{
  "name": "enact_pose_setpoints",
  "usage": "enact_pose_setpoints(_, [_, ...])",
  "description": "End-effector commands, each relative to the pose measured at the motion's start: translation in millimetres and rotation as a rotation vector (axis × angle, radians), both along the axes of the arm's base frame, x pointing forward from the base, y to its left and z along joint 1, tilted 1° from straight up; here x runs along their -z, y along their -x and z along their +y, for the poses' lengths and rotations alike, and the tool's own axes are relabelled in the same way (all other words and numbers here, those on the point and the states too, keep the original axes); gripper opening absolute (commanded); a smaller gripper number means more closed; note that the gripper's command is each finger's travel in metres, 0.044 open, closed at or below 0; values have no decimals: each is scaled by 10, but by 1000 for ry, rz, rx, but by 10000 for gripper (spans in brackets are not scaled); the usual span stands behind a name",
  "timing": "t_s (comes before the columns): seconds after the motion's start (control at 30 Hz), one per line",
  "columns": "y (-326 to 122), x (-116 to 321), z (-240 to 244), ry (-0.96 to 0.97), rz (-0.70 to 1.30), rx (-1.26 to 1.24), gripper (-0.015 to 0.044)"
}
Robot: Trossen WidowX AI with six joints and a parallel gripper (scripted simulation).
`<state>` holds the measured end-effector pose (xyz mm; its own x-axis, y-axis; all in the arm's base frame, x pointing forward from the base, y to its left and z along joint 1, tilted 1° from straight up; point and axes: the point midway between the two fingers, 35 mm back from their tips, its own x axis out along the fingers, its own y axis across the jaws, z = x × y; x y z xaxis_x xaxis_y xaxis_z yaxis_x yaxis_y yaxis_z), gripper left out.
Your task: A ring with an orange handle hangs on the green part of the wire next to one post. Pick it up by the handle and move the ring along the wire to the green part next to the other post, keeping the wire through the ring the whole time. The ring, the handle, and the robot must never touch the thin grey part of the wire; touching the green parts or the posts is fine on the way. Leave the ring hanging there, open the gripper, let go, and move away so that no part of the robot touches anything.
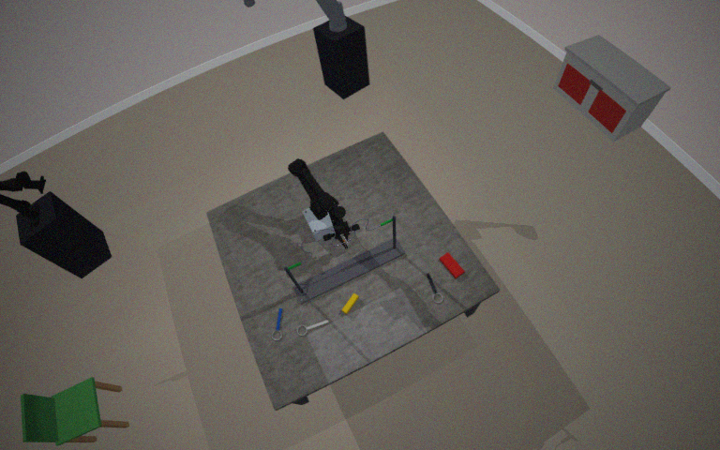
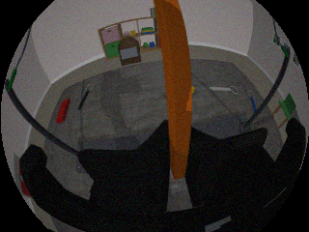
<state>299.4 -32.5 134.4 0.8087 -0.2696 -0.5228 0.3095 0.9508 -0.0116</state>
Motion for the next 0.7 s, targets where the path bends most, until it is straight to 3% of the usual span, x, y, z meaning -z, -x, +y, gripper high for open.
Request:
enact_pose_setpoints(0.0, [-22, -4, 59, -20, -3, 3, -150])
enact_pose_setpoints(0.67, [-126, -90, 549, -291, -64, -1, -150])
